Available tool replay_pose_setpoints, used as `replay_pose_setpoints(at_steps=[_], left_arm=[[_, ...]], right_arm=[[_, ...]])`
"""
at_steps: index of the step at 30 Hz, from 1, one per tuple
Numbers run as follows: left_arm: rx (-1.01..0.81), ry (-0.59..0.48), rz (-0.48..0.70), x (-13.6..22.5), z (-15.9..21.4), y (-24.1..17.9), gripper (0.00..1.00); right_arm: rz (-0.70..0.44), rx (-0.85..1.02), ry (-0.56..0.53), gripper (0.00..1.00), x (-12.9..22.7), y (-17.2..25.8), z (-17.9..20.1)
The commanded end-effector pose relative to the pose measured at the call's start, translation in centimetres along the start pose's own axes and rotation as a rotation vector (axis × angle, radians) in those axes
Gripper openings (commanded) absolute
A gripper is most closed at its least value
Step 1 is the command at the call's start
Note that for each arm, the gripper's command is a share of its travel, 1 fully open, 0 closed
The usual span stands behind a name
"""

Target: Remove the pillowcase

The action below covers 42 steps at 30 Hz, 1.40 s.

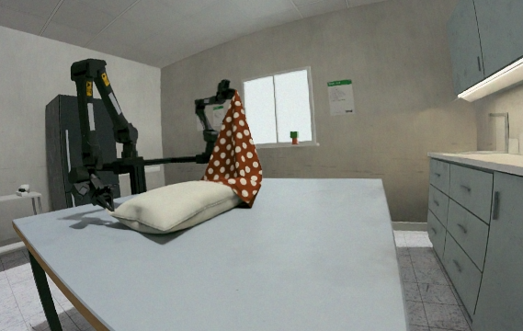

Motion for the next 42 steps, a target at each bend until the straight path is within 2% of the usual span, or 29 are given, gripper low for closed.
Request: replay_pose_setpoints(at_steps=[1, 4, 10, 11, 12, 16, 18, 20, 24, 25, 26, 27, 29, 42], left_arm=[[0.010, -0.102, -0.010, -0.8, -4.7, 0.3, 0.02], [0.013, -0.123, -0.037, 0.0, -5.3, 1.2, 0.02], [0.013, -0.094, -0.081, 1.1, -4.8, 2.7, 0.02], [0.013, -0.084, -0.089, 1.2, -4.2, 2.9, 0.02], [0.014, -0.024, -0.095, 1.6, -1.1, 2.9, 0.02], [0.013, -0.036, -0.116, 2.0, -1.8, 3.5, 0.02], [0.007, -0.081, -0.135, 2.3, -4.2, 4.2, 0.02], [0.012, -0.017, -0.154, 3.0, -0.8, 4.5, 0.02], [0.008, -0.057, -0.187, 3.6, -2.9, 5.4, 0.02], [0.008, -0.054, -0.191, 3.7, -2.7, 5.5, 0.02], [0.011, -0.007, -0.190, 3.9, -0.5, 5.4, 0.02], [0.008, -0.010, -0.185, 3.8, -0.7, 5.2, 0.02], [0.006, -0.077, -0.201, 3.9, -3.2, 5.7, 0.02], [0.011, -0.016, -0.213, 4.1, -1.0, 5.8, 0.02]], right_arm=[[-0.003, -0.003, -0.021, 0.02, 0.3, 0.0, -0.7], [-0.004, -0.003, -0.022, 0.02, 0.3, 0.1, -0.8], [-0.004, -0.003, -0.022, 0.02, 0.3, 0.1, -0.8], [-0.004, -0.003, -0.022, 0.02, 0.3, 0.1, -0.8], [-0.004, -0.003, -0.022, 0.02, 0.3, 0.1, -0.8], [-0.004, -0.003, -0.022, 0.02, 0.3, 0.1, -0.8], [-0.004, -0.003, -0.022, 0.02, 0.3, 0.1, -0.8], [-0.004, -0.003, -0.022, 0.02, 0.3, 0.1, -0.8], [-0.004, -0.003, -0.022, 0.02, 0.3, 0.1, -0.8], [-0.004, -0.003, -0.022, 0.02, 0.3, 0.1, -0.8], [-0.004, -0.003, -0.022, 0.02, 0.3, 0.1, -0.8], [-0.004, -0.003, -0.022, 0.02, 0.3, 0.1, -0.8], [-0.004, -0.002, -0.022, 0.02, 0.3, 0.1, -0.8], [-0.004, -0.002, -0.022, 0.02, 0.3, 0.1, -0.8]])
Point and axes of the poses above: on each arm, the point where the finger pads meet when closed, its own x axis back along the fingers, its own y axis across the jaws, z = x × y, the point moved 10 cm from there along x, back along the fingers, and after that the axes turned 4 degrees about -x, right-handed, at the moved point
